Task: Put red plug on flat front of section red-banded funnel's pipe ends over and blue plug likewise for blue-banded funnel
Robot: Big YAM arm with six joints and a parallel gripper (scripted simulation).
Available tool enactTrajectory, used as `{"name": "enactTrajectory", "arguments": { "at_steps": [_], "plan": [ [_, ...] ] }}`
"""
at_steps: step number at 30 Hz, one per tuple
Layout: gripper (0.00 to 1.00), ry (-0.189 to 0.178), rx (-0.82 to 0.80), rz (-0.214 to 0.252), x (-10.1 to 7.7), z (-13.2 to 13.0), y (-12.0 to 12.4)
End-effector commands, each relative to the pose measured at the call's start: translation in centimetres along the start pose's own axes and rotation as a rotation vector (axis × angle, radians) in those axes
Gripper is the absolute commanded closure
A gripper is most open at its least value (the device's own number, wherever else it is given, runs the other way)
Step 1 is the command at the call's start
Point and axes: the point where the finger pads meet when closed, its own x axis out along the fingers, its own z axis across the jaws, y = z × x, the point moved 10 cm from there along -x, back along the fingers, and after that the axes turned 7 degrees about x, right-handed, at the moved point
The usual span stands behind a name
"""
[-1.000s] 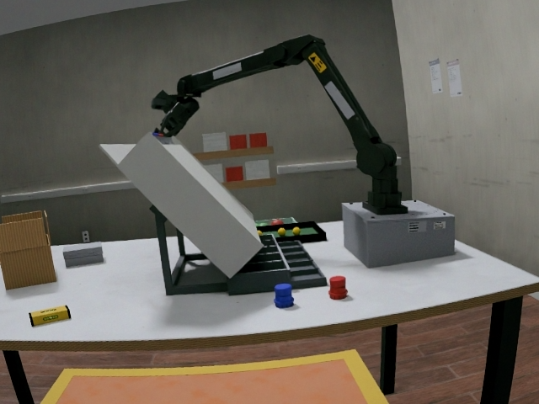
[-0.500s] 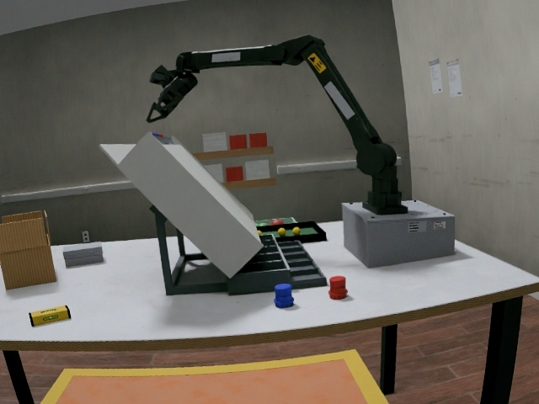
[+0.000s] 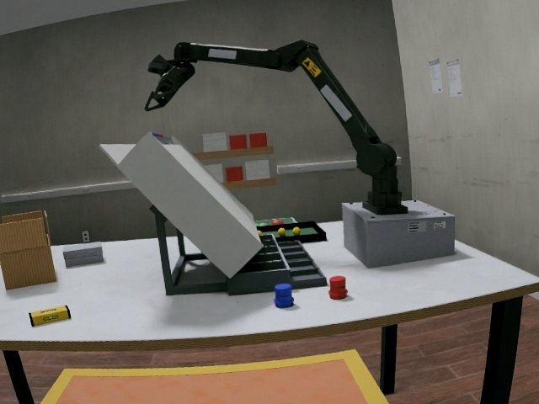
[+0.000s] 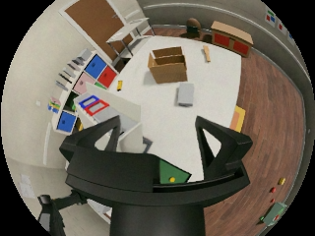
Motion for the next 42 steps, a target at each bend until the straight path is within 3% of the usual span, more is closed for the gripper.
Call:
{"name": "enactTrajectory", "arguments": {
  "at_steps": [1, 13, 15, 30, 32, 42],
  "plan": [
    [0.00, 0.002, -0.015, -0.003, -0.4, 2.3, 0.4],
    [0.00, 0.006, -0.015, -0.007, -0.7, 13.2, 7.3],
    [0.00, 0.006, -0.015, -0.007, -0.7, 13.2, 7.3],
    [0.00, -0.016, 0.009, 0.014, -1.2, 23.3, 13.6],
    [0.00, -0.016, 0.009, 0.014, -1.2, 23.3, 13.6],
    [0.00, -0.016, 0.011, 0.012, -1.6, 30.9, 17.4]
  ]
}}
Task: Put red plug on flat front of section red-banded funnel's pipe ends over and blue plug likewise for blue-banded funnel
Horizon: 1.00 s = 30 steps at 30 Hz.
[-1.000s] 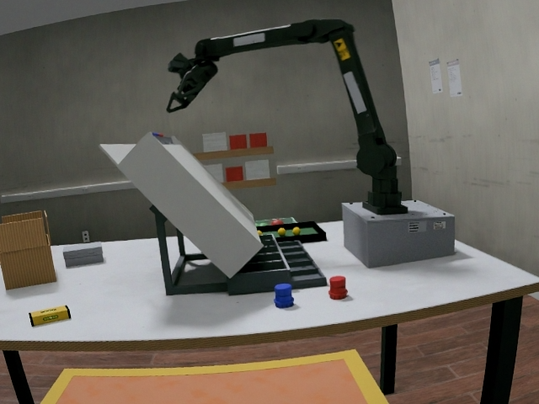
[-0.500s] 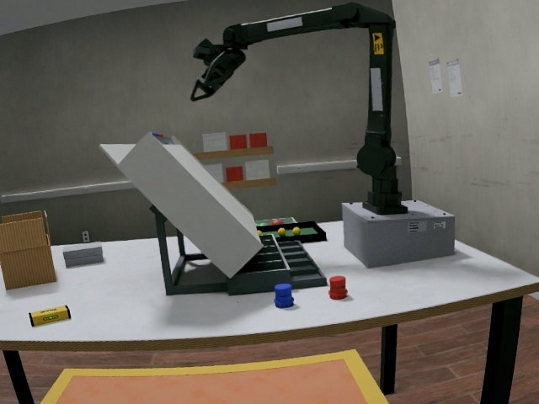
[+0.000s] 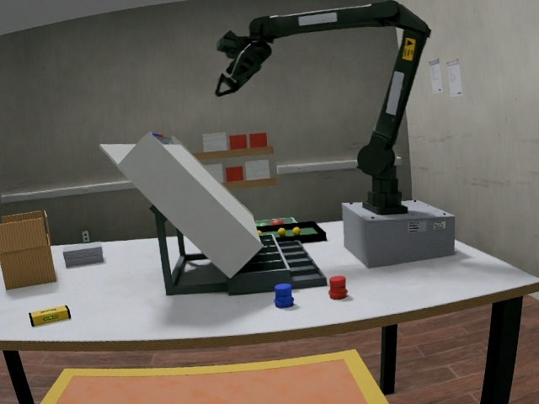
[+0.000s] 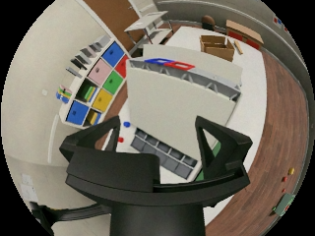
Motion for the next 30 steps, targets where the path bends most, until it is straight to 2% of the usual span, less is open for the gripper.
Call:
{"name": "enactTrajectory", "arguments": {
  "at_steps": [1, 5, 22, 24, 30],
  "plan": [
    [0.00, 0.005, -0.002, -0.006, 0.1, 3.0, 0.9],
    [0.00, 0.004, -0.001, -0.006, 0.0, 6.0, 2.5],
    [0.00, 0.006, -0.024, -0.011, 0.0, 9.6, 4.3],
    [0.00, 0.006, -0.024, -0.011, 0.0, 9.6, 4.3],
    [0.00, 0.006, -0.022, -0.010, 1.7, 8.2, 6.2]
  ]
}}
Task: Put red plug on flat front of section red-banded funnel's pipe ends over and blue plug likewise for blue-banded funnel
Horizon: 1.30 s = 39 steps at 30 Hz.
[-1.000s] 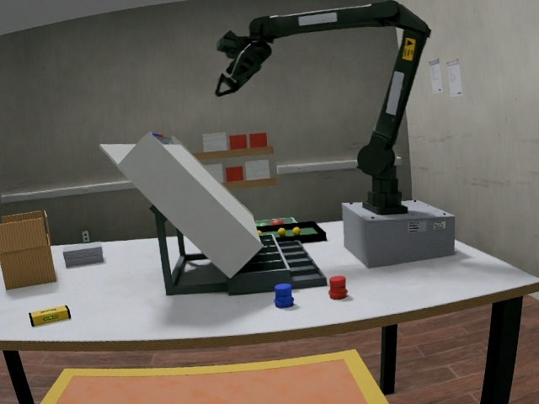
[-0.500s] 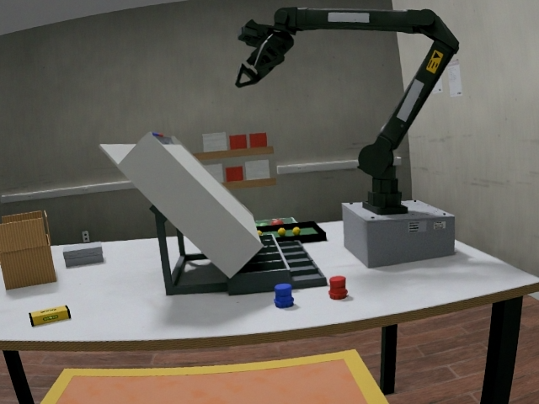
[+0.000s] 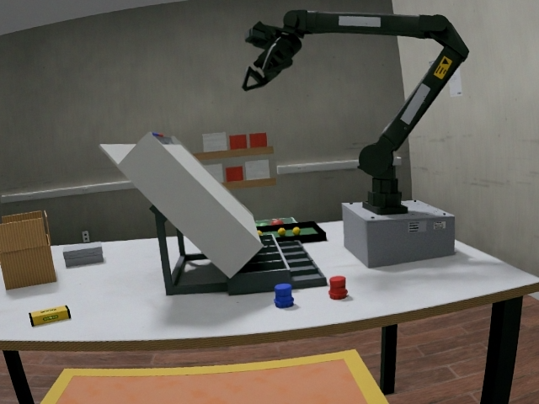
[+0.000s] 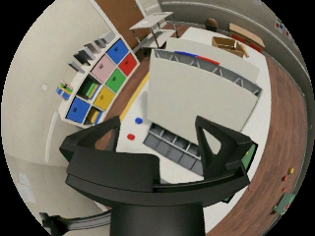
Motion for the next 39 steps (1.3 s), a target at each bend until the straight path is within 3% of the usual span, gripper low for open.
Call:
{"name": "enactTrajectory", "arguments": {
  "at_steps": [1, 26, 39],
  "plan": [
    [0.00, -0.004, 0.010, 0.008, 1.5, -0.9, 1.2],
    [0.00, -0.003, 0.004, 0.002, 7.3, -4.4, 8.3],
    [0.00, 0.001, 0.000, -0.003, 8.8, -5.2, 10.3]
  ]
}}
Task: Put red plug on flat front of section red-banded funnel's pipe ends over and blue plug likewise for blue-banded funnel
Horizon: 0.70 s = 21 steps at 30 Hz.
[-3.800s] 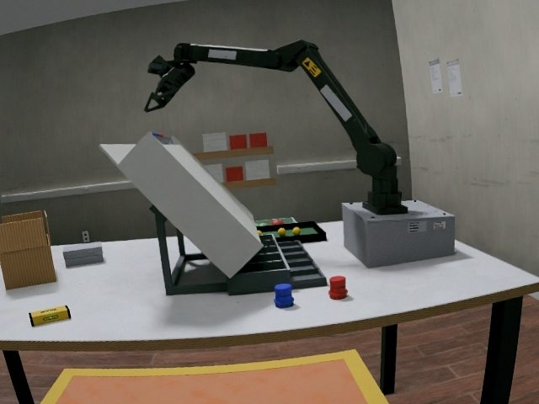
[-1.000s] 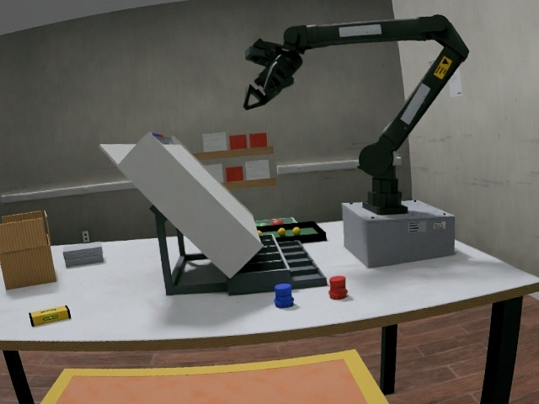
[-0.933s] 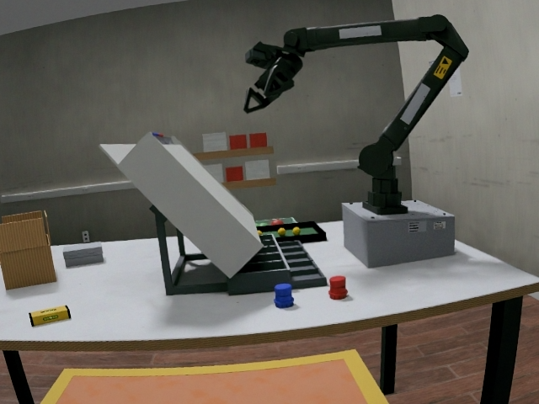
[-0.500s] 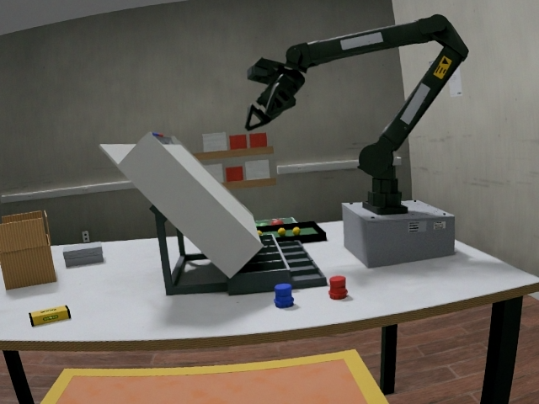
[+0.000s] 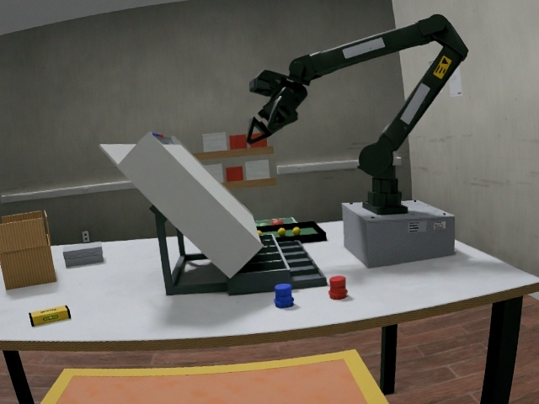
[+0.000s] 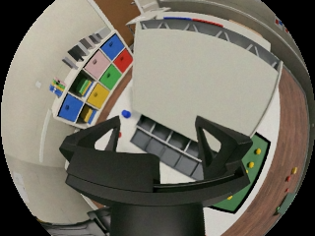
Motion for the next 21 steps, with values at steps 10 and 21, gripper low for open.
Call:
{"name": "enactTrajectory", "arguments": {
  "at_steps": [10, 21],
  "plan": [
    [0.00, 0.074, 0.046, 0.100, 1.3, 0.2, 0.0],
    [0.00, 0.290, 0.169, 0.362, 1.5, 2.1, -3.4]
  ]
}}
